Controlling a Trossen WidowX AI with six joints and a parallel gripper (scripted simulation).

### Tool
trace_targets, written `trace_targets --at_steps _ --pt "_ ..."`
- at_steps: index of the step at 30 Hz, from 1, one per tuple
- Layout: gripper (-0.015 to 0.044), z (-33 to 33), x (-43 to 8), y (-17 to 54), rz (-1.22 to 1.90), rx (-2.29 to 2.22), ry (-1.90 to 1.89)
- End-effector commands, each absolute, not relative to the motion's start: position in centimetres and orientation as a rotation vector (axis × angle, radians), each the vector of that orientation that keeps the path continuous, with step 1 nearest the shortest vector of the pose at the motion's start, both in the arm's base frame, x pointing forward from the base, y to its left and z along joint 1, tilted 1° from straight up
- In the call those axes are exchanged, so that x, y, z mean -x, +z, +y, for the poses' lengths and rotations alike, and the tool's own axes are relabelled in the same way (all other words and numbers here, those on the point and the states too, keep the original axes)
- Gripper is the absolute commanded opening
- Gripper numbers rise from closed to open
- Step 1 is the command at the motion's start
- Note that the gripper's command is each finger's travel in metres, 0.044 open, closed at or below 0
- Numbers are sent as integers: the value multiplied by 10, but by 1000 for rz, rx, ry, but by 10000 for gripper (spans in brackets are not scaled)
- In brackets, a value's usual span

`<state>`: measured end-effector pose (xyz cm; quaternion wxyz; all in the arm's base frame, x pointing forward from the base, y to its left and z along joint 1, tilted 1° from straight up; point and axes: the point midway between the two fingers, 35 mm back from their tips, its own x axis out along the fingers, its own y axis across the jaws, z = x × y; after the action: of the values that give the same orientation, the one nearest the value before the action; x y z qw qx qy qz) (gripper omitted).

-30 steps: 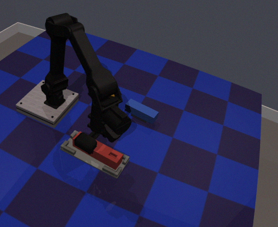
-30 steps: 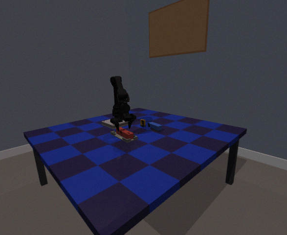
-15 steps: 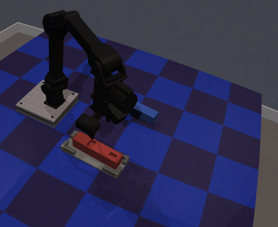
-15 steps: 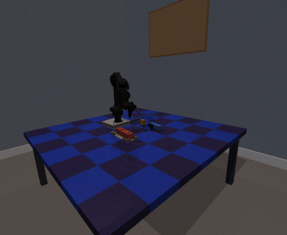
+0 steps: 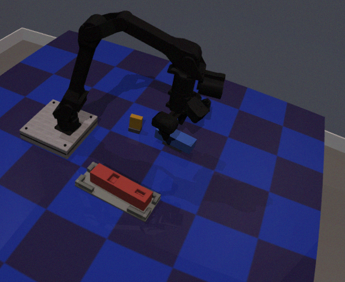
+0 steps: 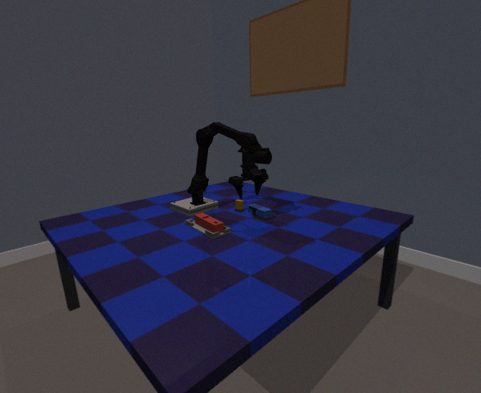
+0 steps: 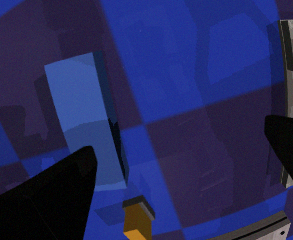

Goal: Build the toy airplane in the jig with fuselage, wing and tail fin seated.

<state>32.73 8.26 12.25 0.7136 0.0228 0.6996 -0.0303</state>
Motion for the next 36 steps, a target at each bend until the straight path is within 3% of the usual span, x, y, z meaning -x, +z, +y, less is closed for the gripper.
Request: trace_targets --at_steps 1,36 --pt "440 149 -318 118 1548 -57 -62" --pt "440 158 -318 52 1549 -57 -62"
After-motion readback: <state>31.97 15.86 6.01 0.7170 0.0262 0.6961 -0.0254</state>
